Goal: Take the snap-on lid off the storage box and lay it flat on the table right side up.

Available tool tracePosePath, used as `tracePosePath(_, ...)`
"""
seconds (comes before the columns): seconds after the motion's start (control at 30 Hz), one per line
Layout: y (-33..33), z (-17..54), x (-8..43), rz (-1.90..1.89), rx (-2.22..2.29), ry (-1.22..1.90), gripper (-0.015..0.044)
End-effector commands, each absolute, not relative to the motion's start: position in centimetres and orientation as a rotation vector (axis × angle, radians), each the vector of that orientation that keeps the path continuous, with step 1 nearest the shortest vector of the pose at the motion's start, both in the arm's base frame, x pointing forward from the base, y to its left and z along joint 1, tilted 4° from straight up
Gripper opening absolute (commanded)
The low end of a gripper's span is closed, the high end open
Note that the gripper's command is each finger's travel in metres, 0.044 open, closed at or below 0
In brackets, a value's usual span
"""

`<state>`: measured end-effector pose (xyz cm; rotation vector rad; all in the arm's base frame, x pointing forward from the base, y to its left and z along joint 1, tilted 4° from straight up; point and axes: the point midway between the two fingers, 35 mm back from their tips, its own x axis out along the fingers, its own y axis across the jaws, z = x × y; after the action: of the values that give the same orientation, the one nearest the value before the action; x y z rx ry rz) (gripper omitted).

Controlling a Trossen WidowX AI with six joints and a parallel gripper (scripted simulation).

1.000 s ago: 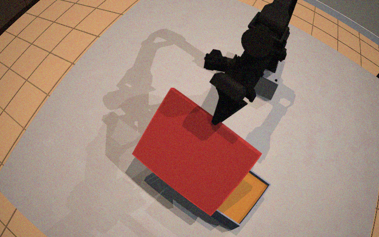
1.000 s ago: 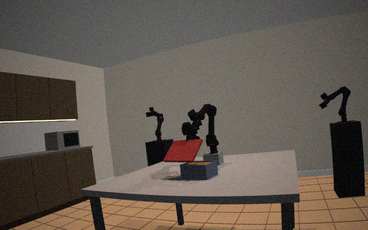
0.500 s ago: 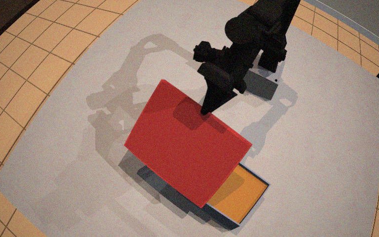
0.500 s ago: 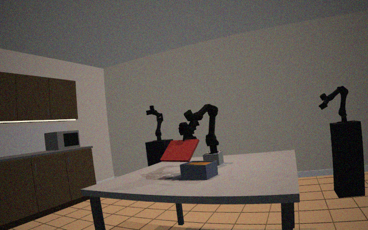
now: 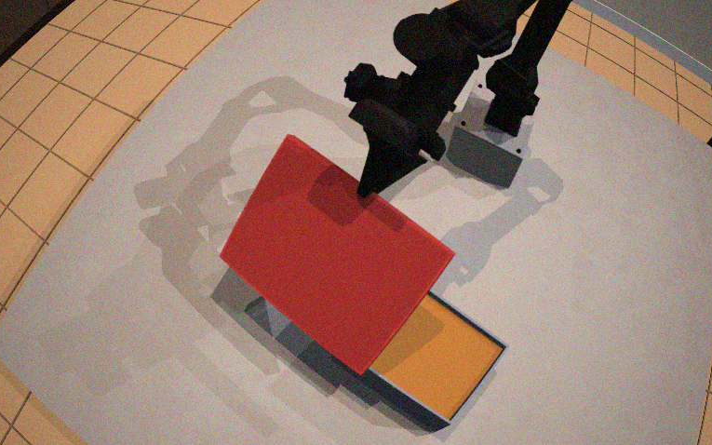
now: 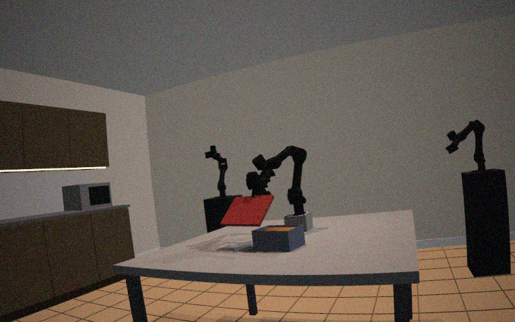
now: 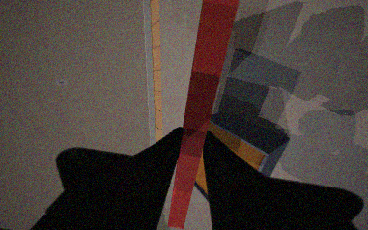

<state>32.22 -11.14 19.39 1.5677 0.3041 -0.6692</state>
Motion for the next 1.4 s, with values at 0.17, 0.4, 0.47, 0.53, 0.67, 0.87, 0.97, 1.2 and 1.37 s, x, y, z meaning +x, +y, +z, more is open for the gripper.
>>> tracePosePath(0.17, -12.7, 19.5, 31.7, -0.663, 1.565, 0.305, 0.0000)
tracePosePath(0.4, -14.0, 19.5, 31.2, -0.664, 1.563, 0.305, 0.0000)
tracePosePath(0.47, -14.4, 19.5, 31.1, -0.664, 1.563, 0.305, 0.0000)
tracePosePath(0.53, -14.8, 19.5, 31.0, -0.664, 1.562, 0.305, 0.0000)
tracePosePath(0.67, -15.5, 19.5, 30.7, -0.664, 1.562, 0.305, 0.0000)
tracePosePath(0.87, -16.6, 19.5, 30.3, -0.665, 1.560, 0.305, 0.0000)
tracePosePath(0.97, -17.2, 19.5, 30.1, -0.665, 1.560, 0.305, 0.0000)
tracePosePath(1.2, -18.5, 19.5, 29.6, -0.666, 1.559, 0.305, 0.0000)
tracePosePath(1.37, -19.5, 19.5, 29.3, -0.666, 1.558, 0.305, 0.0000)
